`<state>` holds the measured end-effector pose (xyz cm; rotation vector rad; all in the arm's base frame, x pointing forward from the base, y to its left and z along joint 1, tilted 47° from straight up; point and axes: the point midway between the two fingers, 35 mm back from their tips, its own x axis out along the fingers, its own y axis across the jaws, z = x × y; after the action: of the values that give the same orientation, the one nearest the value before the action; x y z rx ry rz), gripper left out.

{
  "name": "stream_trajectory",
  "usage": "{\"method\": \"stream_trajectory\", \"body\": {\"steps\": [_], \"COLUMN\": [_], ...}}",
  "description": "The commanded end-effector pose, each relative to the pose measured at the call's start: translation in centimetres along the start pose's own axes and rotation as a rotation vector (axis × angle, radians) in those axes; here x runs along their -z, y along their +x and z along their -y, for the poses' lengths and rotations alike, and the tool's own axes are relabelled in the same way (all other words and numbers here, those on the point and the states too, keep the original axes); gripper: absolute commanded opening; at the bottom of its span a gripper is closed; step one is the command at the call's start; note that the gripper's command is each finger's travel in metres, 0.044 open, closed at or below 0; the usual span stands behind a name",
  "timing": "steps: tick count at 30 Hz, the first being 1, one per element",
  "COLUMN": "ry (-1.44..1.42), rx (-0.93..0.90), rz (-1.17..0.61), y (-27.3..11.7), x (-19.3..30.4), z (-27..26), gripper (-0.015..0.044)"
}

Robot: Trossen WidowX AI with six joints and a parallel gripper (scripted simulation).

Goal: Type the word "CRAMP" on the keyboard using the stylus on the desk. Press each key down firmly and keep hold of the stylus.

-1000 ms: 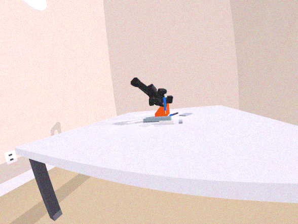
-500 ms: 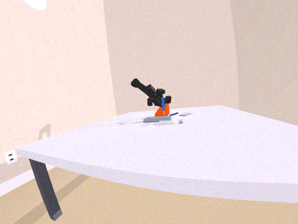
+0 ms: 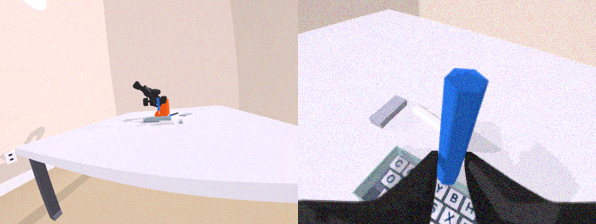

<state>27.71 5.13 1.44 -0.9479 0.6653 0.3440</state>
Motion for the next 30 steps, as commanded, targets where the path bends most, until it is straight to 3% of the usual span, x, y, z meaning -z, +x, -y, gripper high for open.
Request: {"method": "stream_trajectory", "body": {"steps": [1, 14, 30], "ry": [-0.005, -0.005, -0.006], "rx": [-0.002, 0.003, 0.005], "rz": [0.003, 0.005, 0.005], "y": [-0.5, -2.6, -1.8], "x": [0.2, 1.4, 3.1], "z": [0.5, 2.3, 2.3], "gripper": [0.0, 0.0, 0.0]}}
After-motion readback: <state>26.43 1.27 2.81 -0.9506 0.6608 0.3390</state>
